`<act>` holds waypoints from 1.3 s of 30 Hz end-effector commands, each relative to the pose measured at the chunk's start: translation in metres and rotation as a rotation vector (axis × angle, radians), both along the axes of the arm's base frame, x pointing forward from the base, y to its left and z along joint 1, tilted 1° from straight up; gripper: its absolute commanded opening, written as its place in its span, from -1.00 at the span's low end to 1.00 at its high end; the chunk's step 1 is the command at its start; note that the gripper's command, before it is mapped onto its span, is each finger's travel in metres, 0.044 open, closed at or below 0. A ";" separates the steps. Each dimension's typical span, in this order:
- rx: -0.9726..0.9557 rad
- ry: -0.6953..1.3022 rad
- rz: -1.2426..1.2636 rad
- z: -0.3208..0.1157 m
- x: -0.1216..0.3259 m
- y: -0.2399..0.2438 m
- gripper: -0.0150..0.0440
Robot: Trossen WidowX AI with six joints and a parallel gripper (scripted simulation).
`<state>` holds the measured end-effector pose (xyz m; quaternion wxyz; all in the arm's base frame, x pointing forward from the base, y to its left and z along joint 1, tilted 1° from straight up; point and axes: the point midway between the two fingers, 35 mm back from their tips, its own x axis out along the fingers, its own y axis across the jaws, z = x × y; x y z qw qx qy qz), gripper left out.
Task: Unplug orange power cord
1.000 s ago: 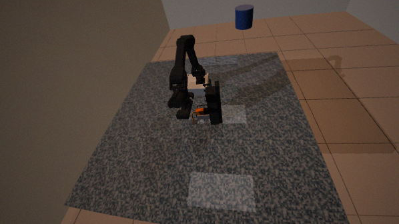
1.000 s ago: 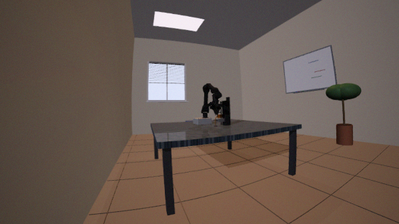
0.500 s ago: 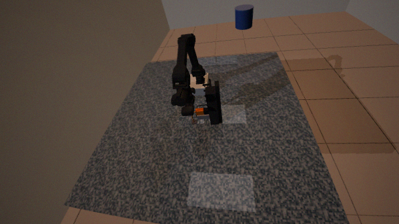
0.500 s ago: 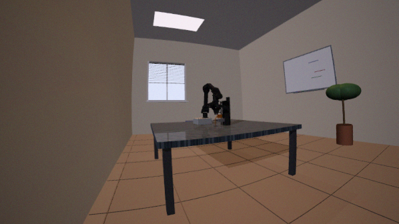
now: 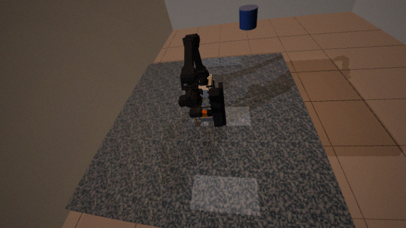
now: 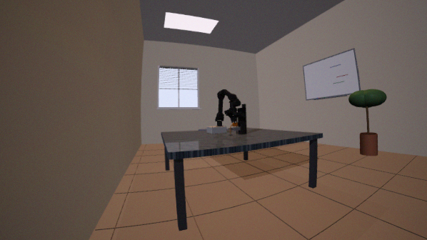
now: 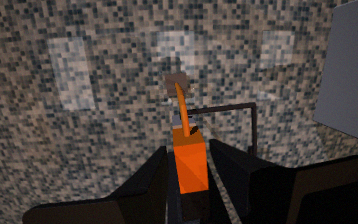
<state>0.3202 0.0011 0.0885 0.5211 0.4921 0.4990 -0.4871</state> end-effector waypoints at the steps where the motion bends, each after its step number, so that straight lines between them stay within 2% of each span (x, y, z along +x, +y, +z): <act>1: 0.006 0.002 -0.003 0.000 -0.001 0.006 0.05; 18: 0.006 0.002 -0.003 -0.012 -0.001 0.010 0.05; 22: 0.001 0.000 0.001 -0.010 -0.001 0.009 -0.31; 30: 0.001 0.000 0.001 -0.010 -0.001 0.009 -0.49; 39: 0.001 0.001 0.000 -0.010 0.001 -0.001 -0.49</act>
